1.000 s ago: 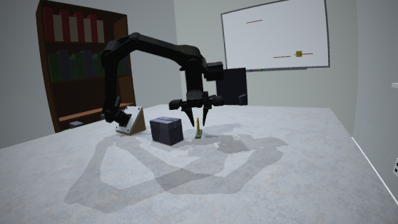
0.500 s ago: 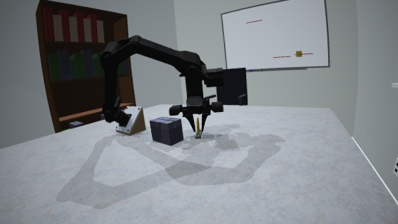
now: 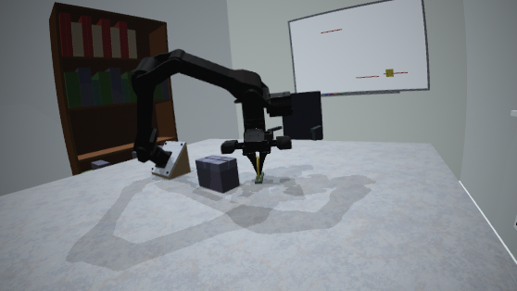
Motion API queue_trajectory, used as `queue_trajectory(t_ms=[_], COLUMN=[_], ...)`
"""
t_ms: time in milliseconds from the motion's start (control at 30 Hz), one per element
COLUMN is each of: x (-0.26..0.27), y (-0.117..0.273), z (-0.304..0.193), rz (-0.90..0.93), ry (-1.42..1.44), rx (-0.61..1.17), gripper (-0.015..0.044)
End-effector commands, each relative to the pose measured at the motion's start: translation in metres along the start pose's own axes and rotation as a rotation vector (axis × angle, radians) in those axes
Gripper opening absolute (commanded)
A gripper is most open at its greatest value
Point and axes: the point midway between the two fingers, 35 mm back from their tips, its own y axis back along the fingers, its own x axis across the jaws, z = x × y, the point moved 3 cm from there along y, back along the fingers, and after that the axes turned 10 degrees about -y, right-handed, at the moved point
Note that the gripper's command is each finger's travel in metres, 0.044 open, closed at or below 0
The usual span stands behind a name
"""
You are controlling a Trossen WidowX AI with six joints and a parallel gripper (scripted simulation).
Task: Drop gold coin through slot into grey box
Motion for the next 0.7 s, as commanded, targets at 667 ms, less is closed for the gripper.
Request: queue_trajectory(t_ms=[667], x=[0.004], y=[0.053], z=[-0.002], rz=[0.017], ry=[0.016], rx=[0.001], gripper=[0.0])
